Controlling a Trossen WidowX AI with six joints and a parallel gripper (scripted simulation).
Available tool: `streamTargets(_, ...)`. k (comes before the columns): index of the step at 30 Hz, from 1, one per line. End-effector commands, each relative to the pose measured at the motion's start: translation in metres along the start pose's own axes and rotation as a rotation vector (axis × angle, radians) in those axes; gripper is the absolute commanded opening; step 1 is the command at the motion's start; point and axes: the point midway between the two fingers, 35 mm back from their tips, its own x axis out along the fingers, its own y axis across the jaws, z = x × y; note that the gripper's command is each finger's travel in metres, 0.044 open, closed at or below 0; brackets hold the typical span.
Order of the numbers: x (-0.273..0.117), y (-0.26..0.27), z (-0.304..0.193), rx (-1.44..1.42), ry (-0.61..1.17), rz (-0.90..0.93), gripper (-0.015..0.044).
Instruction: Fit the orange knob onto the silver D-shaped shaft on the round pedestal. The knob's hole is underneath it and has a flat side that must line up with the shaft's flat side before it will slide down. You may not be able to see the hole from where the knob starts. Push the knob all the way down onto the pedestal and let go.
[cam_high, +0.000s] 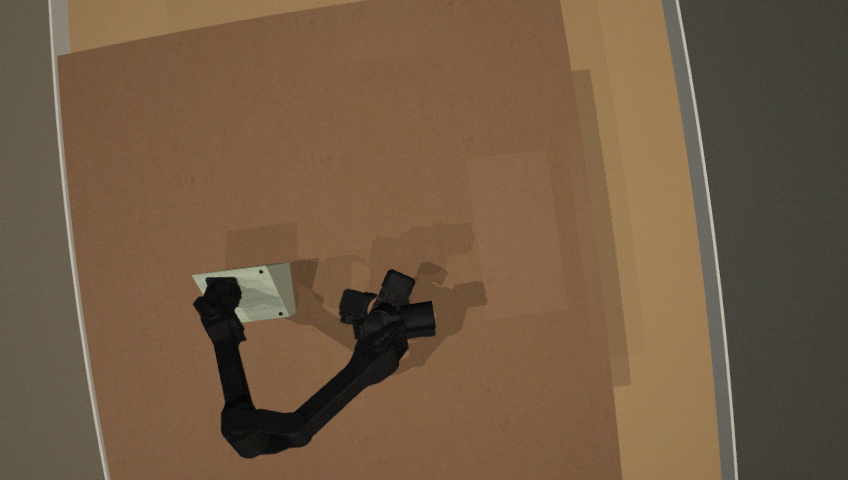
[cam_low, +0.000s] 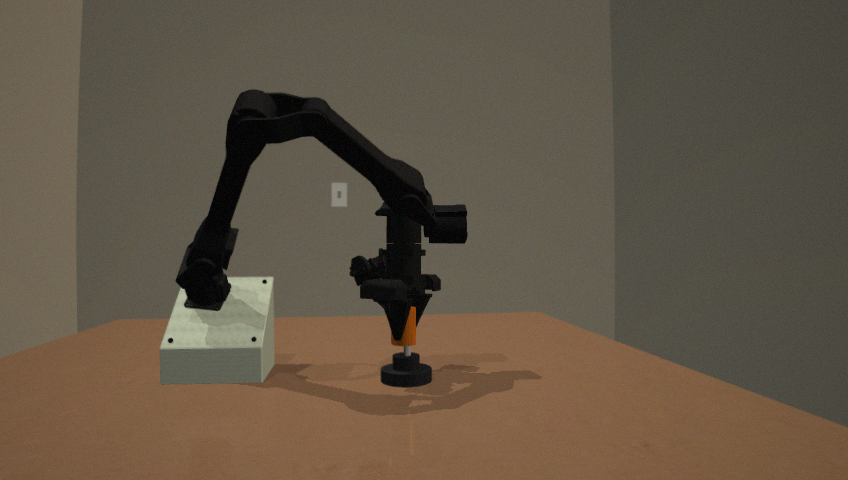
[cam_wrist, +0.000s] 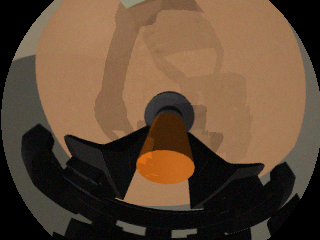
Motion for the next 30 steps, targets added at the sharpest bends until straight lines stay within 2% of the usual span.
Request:
streamTargets(1, -0.0037, -0.0008, -0.001, -0.048, 0.005, -0.004, 0.0)
streamTargets(6, -0.0042, -0.0013, -0.0029, -0.204, 0.006, -0.004, 0.0)
streamTargets(30, 0.0015, -0.0016, -0.0042, -0.204, 0.006, -0.004, 0.0)
